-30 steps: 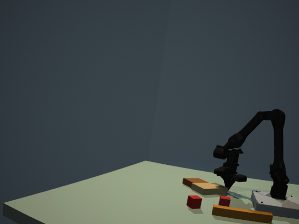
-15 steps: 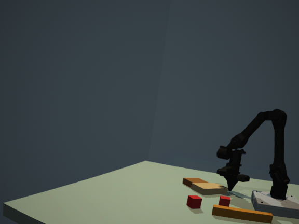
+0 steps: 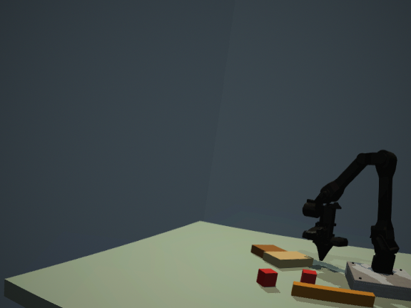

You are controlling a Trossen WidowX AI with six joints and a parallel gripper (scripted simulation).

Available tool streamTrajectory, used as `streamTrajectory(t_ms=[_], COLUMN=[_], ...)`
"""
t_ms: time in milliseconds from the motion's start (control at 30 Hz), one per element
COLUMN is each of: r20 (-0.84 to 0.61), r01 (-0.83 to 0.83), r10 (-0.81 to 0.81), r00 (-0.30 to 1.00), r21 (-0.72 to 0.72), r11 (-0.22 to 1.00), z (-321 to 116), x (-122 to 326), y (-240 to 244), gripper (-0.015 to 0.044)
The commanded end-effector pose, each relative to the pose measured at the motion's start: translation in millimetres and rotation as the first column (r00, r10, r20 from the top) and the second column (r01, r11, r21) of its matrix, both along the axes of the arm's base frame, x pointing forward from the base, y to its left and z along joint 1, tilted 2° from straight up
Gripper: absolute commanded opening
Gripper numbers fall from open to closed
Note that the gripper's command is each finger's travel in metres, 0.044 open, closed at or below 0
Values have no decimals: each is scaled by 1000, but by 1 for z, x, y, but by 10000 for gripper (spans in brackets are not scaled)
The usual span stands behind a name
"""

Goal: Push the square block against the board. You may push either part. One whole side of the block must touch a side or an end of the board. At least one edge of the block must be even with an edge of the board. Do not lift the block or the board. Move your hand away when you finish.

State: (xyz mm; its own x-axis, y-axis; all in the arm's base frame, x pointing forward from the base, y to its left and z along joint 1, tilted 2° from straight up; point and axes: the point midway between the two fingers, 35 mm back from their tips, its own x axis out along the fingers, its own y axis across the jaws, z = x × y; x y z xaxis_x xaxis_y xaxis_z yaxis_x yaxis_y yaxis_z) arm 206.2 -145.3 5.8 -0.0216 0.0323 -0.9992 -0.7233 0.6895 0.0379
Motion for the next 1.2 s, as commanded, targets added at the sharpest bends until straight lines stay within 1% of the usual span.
streamTrajectory(t_ms=[0,167,267,367,467,533,733,800,1000,1100,1167], r20=[27,27,43,52,62,61,42,40,40,40,40], r01=[-1,-1,2,0,-2,6,68,75,75,75,75], r10=[1,1,0,1,3,-6,-68,-75,-75,-75,-75], r00=[1000,1000,999,999,998,998,997,996,996,996,996], r21=[-20,-20,-27,-21,-10,-6,-7,-7,-7,-7,-7], r11=[1000,1000,1000,1000,1000,1000,998,997,997,997,997], z=[41,44,43,47,50,51,52,51,48,8,-4], x=[4,4,20,57,105,129,192,198,199,200,200], y=[-4,-3,-3,9,35,52,125,135,135,136,136], gripper=[0,0,0,0,0,0,0,0,0,0,0])
